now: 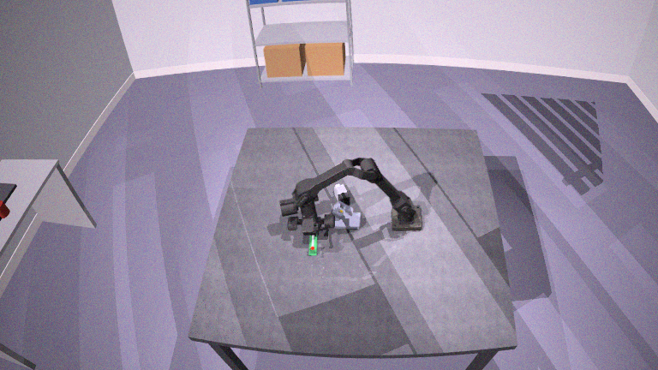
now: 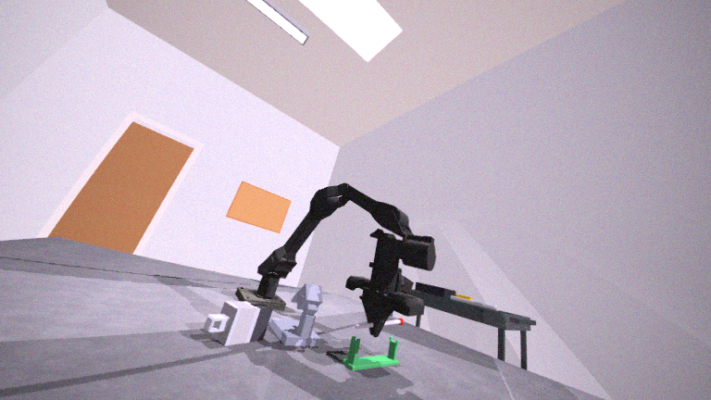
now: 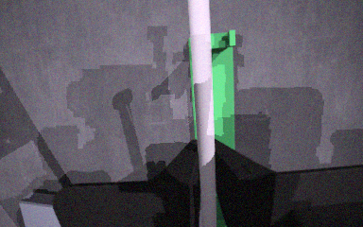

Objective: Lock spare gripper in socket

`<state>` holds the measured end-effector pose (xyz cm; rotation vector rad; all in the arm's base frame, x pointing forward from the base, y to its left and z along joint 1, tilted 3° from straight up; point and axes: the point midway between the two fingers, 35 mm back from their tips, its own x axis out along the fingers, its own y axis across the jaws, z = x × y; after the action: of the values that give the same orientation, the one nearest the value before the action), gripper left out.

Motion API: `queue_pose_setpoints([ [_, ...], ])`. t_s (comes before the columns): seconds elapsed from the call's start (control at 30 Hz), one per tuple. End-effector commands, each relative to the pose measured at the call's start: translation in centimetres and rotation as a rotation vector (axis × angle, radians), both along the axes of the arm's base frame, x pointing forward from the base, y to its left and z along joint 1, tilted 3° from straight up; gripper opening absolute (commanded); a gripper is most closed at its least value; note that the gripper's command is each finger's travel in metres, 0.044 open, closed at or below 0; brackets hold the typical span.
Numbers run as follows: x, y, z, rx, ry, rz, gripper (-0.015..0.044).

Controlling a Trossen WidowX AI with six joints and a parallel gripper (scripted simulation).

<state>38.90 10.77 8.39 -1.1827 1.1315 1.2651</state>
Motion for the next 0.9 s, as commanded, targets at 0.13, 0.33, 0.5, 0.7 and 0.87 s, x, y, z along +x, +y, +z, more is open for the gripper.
queue_pose_setpoints([
  [0.13, 0.8, -2.3, 1.2, 0.001, -0.011, 0.002, 0.0],
  [0.33, 0.8, -2.4, 0.8, 0.001, -0.01, 0.002, 0.0],
  [0.5, 0.8, -2.4, 0.0, -0.001, -0.005, 0.002, 0.0],
  [0.7, 0.9, -2.5, -0.9, 0.0, -0.007, 0.003, 0.0],
  [0.87, 1.0, -2.5, -1.6, 0.001, -0.01, 0.003, 0.0],
])
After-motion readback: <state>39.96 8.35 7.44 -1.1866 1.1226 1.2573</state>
